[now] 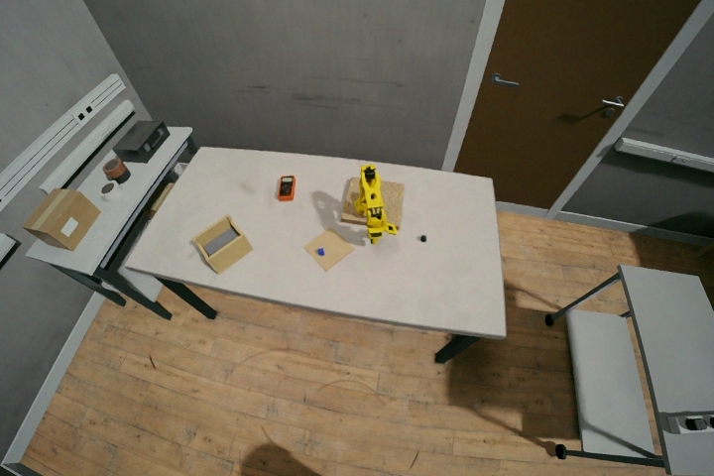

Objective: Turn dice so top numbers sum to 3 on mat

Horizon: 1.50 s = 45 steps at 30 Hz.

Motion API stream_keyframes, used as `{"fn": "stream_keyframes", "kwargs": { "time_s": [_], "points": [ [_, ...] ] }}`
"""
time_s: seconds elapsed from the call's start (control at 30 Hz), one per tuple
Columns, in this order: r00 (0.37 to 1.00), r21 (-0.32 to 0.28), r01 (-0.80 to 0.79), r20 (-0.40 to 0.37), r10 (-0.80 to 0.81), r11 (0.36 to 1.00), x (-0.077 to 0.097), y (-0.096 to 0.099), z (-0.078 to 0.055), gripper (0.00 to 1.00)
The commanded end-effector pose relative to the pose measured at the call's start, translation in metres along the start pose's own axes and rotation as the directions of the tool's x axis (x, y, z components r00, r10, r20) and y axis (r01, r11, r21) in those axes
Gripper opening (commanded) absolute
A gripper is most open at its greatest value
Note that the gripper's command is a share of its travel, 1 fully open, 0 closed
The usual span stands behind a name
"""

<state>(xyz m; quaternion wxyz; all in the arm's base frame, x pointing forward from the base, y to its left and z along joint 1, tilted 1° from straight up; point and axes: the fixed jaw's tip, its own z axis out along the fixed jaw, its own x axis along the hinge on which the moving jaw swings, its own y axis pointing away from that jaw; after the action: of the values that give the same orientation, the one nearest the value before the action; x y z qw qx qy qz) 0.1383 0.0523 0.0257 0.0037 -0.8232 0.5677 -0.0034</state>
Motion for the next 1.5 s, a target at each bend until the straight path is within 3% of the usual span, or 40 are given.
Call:
{"fn": "stream_keyframes", "kwargs": {
  "time_s": [0.0, 1.47],
  "points": [
    [1.000, 0.007, -0.003, 0.002, 0.003, 1.000, -0.001, 0.001, 0.000, 0.00],
    [1.000, 0.007, -0.003, 0.002, 0.003, 1.000, -0.001, 0.001, 0.015, 0.00]
  ]
}}
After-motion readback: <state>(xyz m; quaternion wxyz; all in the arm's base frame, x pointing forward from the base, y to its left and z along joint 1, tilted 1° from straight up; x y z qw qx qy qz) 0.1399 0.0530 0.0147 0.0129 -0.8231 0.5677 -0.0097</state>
